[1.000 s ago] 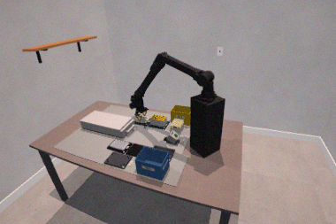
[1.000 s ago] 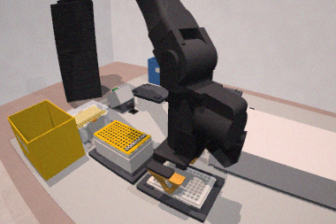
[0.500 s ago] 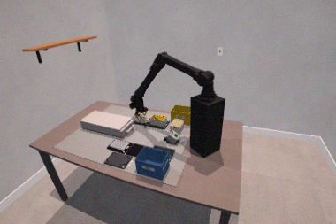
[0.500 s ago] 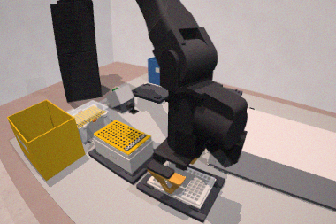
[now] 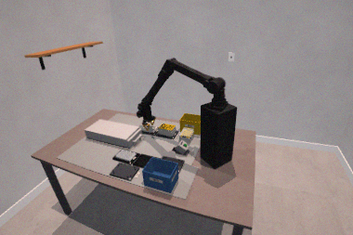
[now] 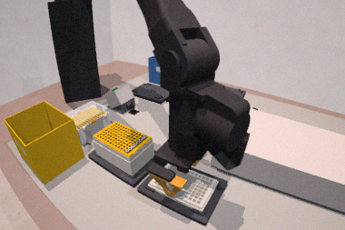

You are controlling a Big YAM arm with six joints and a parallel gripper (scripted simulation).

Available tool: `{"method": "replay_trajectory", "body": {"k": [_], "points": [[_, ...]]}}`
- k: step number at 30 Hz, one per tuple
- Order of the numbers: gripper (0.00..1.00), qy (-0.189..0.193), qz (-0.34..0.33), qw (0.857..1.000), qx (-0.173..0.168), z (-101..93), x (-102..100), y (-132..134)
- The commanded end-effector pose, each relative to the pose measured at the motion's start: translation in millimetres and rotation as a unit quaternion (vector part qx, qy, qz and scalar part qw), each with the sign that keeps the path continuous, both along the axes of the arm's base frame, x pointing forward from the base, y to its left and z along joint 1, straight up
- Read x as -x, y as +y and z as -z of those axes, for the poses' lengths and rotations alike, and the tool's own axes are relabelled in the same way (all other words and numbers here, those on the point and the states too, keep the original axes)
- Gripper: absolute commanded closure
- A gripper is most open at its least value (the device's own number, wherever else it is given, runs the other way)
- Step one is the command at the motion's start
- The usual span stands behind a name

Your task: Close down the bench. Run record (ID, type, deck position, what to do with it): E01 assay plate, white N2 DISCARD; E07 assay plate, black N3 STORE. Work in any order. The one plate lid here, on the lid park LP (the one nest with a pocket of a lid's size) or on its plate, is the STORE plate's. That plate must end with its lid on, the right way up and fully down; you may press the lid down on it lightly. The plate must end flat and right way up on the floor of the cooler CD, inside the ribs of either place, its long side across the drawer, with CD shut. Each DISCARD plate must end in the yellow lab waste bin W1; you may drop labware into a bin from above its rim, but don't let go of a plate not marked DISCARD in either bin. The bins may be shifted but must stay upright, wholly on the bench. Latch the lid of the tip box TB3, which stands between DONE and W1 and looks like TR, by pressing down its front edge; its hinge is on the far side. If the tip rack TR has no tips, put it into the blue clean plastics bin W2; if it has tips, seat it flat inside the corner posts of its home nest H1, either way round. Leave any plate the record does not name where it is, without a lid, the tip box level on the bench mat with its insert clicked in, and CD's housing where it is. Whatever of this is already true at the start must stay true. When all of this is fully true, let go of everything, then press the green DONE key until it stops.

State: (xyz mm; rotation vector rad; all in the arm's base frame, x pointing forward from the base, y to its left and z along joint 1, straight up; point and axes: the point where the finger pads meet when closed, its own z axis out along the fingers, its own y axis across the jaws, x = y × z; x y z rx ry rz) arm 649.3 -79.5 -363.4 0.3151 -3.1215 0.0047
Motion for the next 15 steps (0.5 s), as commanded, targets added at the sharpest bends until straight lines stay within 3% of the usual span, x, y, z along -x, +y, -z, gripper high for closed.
{"method": "replay_trajectory", "body": {"k": [1, 15], "points": [[0.0, -0.031, 0.008, 0.999, 0.002, -7.9, -29.8, -3.2], [0.0, -0.031, 0.008, 0.999, 0.002, 8.2, -29.8, -3.4]]}}
